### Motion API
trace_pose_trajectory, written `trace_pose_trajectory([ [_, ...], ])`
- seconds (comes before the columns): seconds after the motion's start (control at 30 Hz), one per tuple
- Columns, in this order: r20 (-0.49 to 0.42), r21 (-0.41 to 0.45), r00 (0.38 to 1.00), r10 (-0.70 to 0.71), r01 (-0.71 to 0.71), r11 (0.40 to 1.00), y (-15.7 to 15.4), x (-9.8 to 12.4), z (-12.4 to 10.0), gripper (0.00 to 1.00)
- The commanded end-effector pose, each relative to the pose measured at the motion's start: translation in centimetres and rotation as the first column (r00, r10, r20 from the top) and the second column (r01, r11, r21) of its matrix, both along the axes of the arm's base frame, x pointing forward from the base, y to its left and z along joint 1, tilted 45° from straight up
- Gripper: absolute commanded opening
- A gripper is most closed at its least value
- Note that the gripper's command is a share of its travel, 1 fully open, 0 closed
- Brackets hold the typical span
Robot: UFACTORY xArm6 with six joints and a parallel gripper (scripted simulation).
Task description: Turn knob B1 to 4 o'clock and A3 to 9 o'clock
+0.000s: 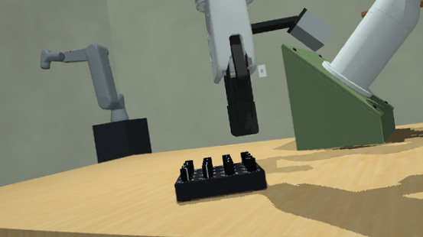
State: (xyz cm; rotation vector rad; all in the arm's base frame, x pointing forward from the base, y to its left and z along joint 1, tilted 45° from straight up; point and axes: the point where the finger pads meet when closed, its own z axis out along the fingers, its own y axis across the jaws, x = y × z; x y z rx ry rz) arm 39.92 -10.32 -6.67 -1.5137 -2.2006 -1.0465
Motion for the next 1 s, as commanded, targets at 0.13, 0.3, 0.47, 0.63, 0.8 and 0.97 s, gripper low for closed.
trace_pose_trajectory([
  [0.13, -0.009, 0.001, 1.0, -0.013, 0.013, 1.0, -0.16, 0.09, 0.09, 0.19],
  [0.3, -0.051, 0.01, 0.997, -0.055, 0.056, 0.998, -0.21, 0.08, 0.14, 0.19],
  [0.47, -0.186, 0.026, 0.965, -0.185, 0.193, 0.981, -0.37, 0.04, 0.31, 0.19],
  [0.63, -0.304, 0.025, 0.907, -0.291, 0.313, 0.949, -0.51, 0.01, 0.45, 0.19],
  [0.8, -0.373, 0.018, 0.86, -0.349, 0.383, 0.924, -0.6, -0.01, 0.53, 0.19],
  [0.97, -0.494, -0.012, 0.747, -0.444, 0.505, 0.863, -0.76, -0.06, 0.69, 0.19],
])
